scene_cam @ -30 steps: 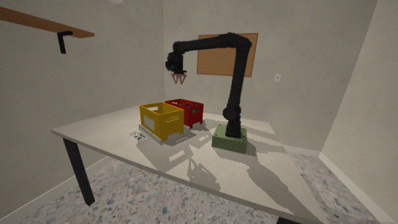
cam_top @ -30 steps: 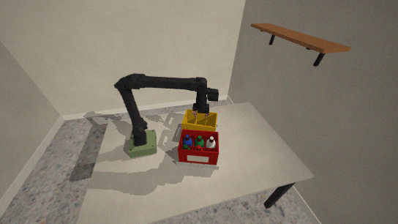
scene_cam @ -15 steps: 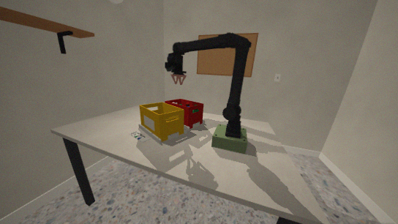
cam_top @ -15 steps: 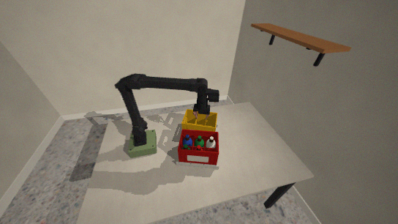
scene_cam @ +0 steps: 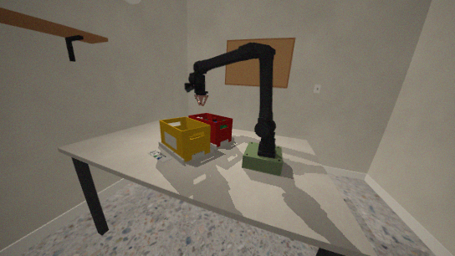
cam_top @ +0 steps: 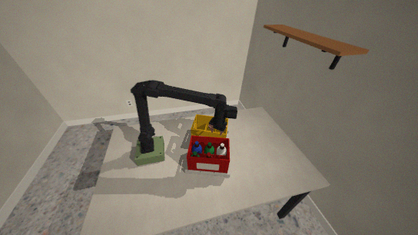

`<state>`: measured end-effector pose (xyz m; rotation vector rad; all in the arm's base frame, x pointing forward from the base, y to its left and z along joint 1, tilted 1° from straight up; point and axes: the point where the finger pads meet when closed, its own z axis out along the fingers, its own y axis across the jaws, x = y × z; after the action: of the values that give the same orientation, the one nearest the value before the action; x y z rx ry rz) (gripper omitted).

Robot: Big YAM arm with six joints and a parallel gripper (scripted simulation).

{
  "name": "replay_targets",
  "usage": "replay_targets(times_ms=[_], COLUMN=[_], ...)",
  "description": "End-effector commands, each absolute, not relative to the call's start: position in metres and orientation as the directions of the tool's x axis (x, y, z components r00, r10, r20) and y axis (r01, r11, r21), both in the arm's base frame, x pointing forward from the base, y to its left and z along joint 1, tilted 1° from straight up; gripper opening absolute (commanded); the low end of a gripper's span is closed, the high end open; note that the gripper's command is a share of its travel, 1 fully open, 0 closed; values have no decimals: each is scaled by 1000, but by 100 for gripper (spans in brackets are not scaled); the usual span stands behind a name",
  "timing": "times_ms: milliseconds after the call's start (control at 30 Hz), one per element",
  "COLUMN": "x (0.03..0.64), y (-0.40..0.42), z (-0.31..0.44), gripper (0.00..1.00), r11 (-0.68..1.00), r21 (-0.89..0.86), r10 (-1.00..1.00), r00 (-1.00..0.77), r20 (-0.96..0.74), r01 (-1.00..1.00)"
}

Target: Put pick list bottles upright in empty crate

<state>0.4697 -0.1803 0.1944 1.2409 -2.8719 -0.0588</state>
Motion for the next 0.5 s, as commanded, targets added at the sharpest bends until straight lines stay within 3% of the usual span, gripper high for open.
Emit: replay_targets(times_ms=[0,167,267,467], x=[500,506,500,529], y=[-199,-203,-205,-210], z=[211,221,166,184], gripper=[61,61,61,61], r11=[785,836,880,920], r21=[-18,-20,19,-47], r10=[-619,-549,-475,-391], r00=[-785,-835,-880,-918], r20=[-30,-38,-7,-64], r01=[-619,-549,-475,-389])
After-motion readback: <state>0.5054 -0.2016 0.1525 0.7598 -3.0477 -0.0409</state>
